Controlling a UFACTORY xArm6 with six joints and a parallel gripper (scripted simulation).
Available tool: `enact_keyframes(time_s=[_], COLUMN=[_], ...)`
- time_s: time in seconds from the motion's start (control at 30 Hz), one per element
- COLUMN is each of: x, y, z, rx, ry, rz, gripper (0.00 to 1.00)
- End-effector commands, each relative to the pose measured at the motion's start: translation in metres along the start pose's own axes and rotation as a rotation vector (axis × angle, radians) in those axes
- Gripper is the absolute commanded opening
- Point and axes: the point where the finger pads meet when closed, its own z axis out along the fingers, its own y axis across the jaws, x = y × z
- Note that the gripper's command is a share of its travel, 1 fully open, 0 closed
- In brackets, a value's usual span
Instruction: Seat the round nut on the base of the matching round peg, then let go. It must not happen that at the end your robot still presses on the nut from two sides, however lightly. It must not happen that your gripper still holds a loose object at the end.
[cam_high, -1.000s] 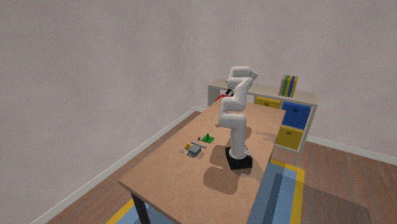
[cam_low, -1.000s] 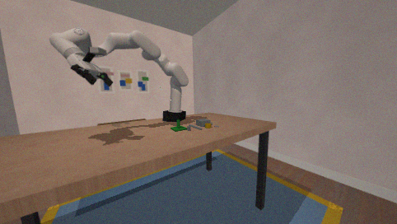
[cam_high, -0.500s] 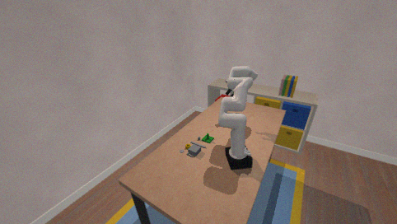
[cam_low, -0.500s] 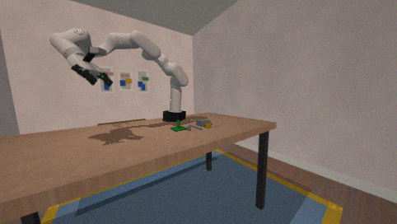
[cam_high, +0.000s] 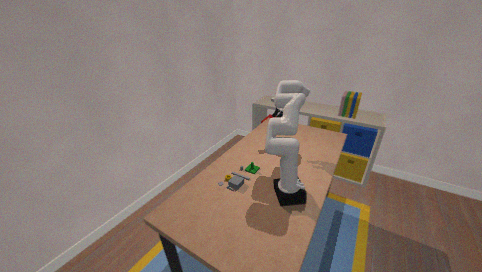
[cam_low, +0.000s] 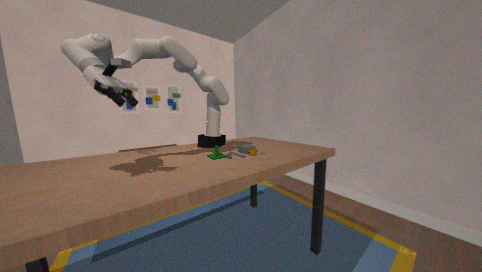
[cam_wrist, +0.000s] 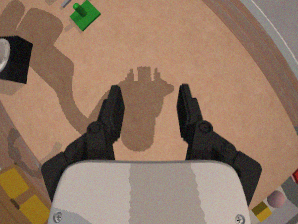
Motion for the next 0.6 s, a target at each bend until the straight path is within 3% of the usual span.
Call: enact_keyframes(time_s=[0.0, 0.23, 0.5, 0.57], x=[0.004, 0.022, 0.055, 0.055], y=[0.003, 0.013, 0.02, 0.02], z=[0.004, 0.041, 0.108, 0.108], rx=[0.003, 0.041, 0.089, 0.089], ry=[-0.011, -0.066, -0.183, -0.183], rz=[0.014, 0.117, 0.286, 0.286], gripper=[0.6, 0.6, 0.6, 0.6])
